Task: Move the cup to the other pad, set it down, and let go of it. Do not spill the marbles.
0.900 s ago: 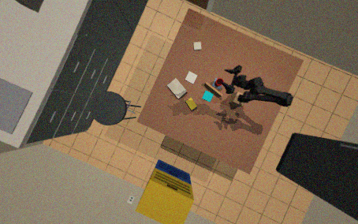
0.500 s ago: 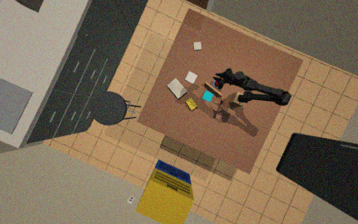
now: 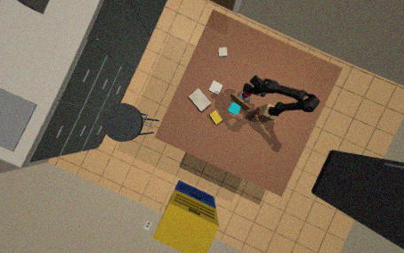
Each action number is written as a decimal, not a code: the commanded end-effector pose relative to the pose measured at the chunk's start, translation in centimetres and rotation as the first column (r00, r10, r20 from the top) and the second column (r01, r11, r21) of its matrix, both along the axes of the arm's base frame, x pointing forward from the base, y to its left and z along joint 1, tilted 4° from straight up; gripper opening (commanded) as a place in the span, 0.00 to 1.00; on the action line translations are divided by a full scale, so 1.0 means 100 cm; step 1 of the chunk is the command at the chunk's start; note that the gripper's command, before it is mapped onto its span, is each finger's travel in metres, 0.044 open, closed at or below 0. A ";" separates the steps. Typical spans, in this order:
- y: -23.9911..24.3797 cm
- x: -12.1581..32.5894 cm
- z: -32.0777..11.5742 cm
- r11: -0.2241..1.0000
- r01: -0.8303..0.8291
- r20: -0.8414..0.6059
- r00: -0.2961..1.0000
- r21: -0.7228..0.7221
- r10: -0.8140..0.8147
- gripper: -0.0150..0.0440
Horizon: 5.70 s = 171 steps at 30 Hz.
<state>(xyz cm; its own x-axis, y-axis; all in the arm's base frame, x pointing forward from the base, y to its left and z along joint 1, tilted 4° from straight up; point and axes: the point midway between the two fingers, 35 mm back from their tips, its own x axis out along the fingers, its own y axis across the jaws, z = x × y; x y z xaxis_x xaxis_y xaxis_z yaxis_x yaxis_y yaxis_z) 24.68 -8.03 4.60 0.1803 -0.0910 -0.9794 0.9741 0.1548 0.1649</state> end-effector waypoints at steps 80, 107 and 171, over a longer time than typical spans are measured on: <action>-0.009 -0.031 -0.073 0.970 0.236 -0.204 0.954 0.050 -0.221 0.25; -0.006 -0.028 -0.004 0.971 0.234 -0.207 0.953 0.048 -0.219 0.25; 0.070 -0.003 -0.007 0.971 0.234 -0.206 0.954 0.056 -0.218 0.25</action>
<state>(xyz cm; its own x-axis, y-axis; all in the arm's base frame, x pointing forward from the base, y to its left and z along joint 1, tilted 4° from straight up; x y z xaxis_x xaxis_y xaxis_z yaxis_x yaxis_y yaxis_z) 24.14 -1.79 3.92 -0.0323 -0.0318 -0.9990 0.9964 -0.0788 -0.0297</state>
